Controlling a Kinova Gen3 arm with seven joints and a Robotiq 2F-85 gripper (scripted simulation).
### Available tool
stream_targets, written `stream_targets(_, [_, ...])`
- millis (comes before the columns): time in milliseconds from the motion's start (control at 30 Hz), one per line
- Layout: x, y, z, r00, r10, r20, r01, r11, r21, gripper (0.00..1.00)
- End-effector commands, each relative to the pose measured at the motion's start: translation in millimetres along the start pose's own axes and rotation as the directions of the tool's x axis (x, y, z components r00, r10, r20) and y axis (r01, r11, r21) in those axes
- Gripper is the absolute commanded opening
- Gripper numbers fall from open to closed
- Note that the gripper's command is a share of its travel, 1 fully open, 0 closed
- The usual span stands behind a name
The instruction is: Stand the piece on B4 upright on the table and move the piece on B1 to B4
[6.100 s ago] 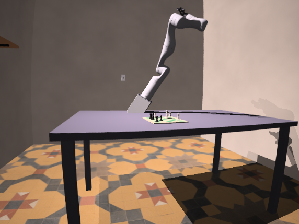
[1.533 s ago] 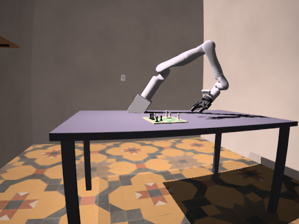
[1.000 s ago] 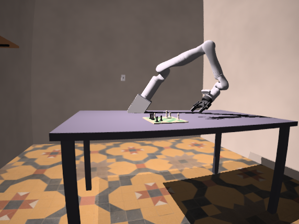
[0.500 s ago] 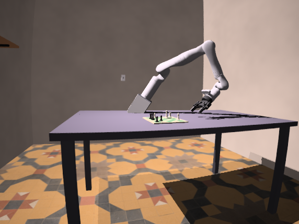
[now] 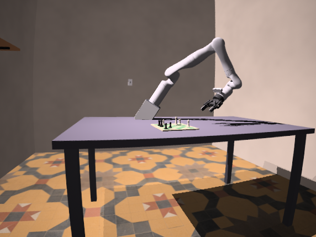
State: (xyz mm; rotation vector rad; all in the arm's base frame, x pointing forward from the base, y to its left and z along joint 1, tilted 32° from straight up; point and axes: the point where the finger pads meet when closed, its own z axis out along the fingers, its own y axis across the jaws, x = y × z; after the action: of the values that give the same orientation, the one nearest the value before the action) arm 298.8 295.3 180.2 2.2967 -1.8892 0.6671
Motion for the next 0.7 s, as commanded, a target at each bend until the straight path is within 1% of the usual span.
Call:
stream_targets(0, [20.1, -8.0, -15.7, 1.0, 0.028, 0.007, -0.029, 0.999, 0.021, 1.0])
stream_targets(67, [20.1, -8.0, -15.7, 1.0, 0.028, 0.007, -0.029, 0.999, 0.021, 1.0])
stream_targets(200, [29.9, -7.4, -22.9, 1.0, 0.028, 0.007, -0.029, 0.999, 0.021, 1.0])
stream_targets(333, [31.0, -7.3, -23.8, 1.0, 0.028, 0.007, -0.029, 0.999, 0.021, 1.0])
stream_targets(467, [29.1, -5.6, -21.1, 1.0, 0.03, 0.006, -0.03, 0.999, 0.012, 1.0])
stream_targets(567, [31.7, -6.6, -18.3, 0.998, 0.062, 0.009, -0.062, 0.998, -0.004, 1.0])
stream_targets(633, [31.7, -6.6, -18.3, 0.998, 0.062, 0.009, -0.062, 0.998, -0.004, 1.0])
stream_targets(667, [33.2, -7.2, -16.8, 0.997, 0.081, 0.011, -0.081, 0.997, -0.013, 1.0])
